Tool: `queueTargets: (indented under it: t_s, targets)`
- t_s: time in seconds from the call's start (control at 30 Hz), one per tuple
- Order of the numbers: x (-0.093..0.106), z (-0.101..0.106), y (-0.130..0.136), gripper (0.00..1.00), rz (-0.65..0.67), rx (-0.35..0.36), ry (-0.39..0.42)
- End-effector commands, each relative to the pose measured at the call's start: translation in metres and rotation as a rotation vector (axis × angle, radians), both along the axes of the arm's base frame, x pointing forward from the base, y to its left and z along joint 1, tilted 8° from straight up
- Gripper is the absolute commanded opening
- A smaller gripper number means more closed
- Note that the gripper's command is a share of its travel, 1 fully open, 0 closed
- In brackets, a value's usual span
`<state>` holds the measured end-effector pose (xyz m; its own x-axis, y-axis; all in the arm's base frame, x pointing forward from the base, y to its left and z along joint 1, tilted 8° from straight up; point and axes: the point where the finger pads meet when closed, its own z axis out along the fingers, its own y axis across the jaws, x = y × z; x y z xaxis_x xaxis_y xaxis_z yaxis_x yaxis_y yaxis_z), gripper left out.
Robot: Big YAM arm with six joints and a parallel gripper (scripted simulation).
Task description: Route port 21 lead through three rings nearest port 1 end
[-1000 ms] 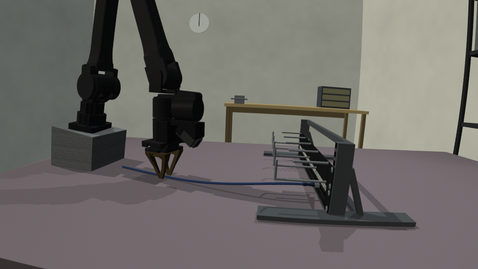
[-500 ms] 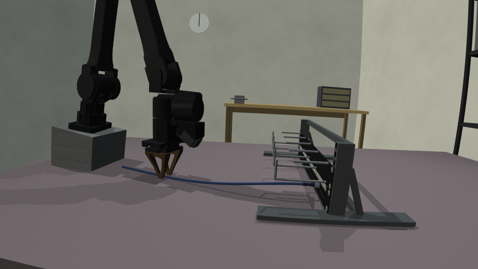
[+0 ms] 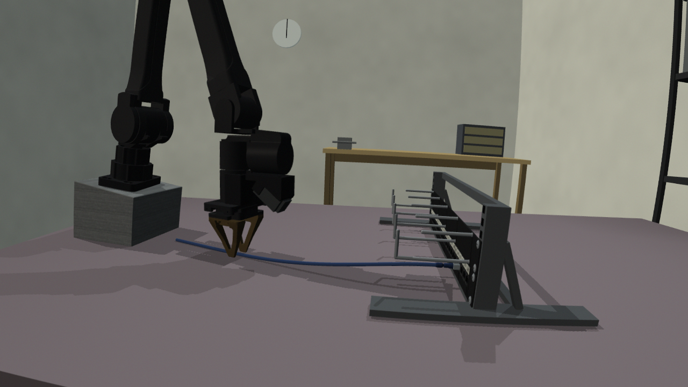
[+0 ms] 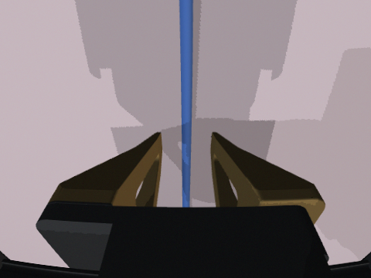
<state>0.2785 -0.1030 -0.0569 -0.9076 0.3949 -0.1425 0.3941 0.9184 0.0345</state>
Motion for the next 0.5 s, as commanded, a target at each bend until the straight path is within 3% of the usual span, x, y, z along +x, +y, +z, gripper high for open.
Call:
queueTargets:
  t_s: [0.0,0.27,0.3,0.47]
  targets:
    - [0.0037,-0.0019,0.0011,0.33,0.001,-0.007,-0.008]
    - [0.0037,-0.0019,0.0011,0.33,0.001,-0.007,-0.008]
    - [0.0037,-0.0019,0.0011,0.00,0.001,-0.007,-0.008]
    - [0.0037,-0.0019,0.0011,0.00,0.002,-0.007,-0.008]
